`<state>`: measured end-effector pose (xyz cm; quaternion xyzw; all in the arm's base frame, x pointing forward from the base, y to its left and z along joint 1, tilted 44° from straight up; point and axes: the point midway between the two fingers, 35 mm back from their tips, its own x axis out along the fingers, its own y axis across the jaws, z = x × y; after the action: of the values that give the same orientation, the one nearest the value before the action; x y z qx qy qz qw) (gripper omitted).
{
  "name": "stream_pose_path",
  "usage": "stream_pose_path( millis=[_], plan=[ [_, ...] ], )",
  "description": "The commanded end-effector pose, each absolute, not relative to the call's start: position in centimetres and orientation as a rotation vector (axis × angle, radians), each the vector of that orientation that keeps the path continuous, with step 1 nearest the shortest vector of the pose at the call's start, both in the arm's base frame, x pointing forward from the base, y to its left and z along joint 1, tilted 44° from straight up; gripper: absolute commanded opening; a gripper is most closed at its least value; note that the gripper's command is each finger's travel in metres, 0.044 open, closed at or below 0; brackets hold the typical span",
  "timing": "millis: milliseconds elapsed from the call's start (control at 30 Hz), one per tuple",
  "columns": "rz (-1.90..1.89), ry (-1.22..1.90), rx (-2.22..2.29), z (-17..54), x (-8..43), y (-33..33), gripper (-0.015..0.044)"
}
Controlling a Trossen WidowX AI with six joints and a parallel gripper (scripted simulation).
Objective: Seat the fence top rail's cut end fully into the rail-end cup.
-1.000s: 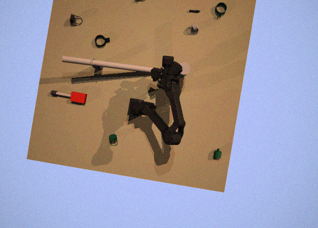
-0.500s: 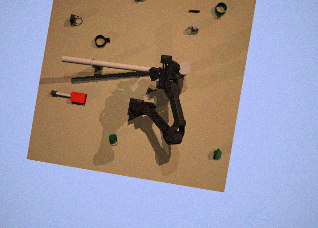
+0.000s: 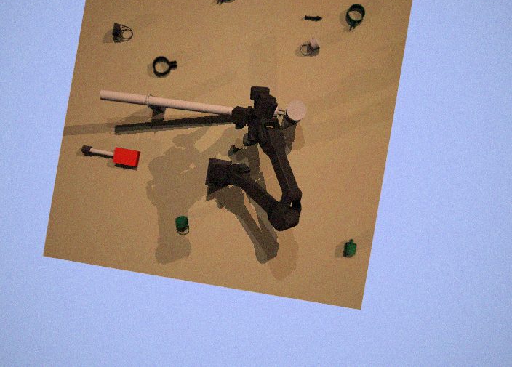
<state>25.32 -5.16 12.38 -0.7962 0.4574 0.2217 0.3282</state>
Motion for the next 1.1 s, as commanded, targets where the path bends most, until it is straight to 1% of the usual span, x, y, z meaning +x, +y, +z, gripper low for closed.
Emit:
stream_pose_path(
  millis=[0, 367, 633, 1067],
  plan=[
    [0.558, 1.201, -2.045, 12.3, 25.4, -4.9, 0.0440],
    [0.170, 1.220, -1.446, 11.2, 25.4, 1.5, 0.0440],
    [-0.140, 1.161, -1.042, 10.9, 24.5, 6.1, 0.0440],
    [-0.409, 1.014, -0.678, 10.8, 23.1, 10.3, 0.0440]
  ],
)
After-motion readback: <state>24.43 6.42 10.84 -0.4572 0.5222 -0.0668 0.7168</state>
